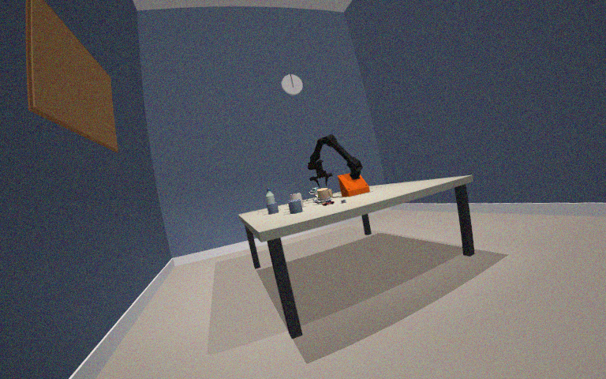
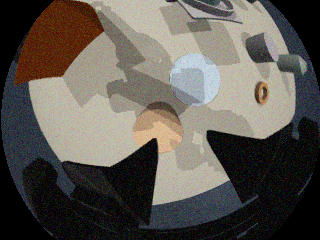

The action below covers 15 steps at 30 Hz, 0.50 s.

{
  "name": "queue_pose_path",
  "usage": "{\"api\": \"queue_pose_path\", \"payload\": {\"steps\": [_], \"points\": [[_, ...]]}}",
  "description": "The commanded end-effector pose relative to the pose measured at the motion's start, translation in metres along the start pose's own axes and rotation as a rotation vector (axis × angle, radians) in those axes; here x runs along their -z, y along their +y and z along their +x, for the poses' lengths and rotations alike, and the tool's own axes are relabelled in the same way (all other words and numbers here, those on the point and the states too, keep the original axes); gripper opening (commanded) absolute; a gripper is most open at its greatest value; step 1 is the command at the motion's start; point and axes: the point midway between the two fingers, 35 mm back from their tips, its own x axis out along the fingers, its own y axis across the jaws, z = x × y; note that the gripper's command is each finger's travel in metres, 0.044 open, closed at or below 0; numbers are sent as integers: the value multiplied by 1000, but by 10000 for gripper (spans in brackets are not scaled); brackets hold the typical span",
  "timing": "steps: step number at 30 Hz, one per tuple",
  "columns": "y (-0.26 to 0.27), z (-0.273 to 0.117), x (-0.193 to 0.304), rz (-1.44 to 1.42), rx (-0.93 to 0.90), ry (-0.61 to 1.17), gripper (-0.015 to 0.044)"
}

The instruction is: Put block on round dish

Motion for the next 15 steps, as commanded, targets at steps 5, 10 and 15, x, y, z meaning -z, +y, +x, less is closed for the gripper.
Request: {"api": "queue_pose_path", "payload": {"steps": [5,10,15], "points": [[-13,-11,-18,259,11,-3,260],[-20,-16,-29,432,13,-9,260],[-27,-21,-41,605,13,-16,260]]}}
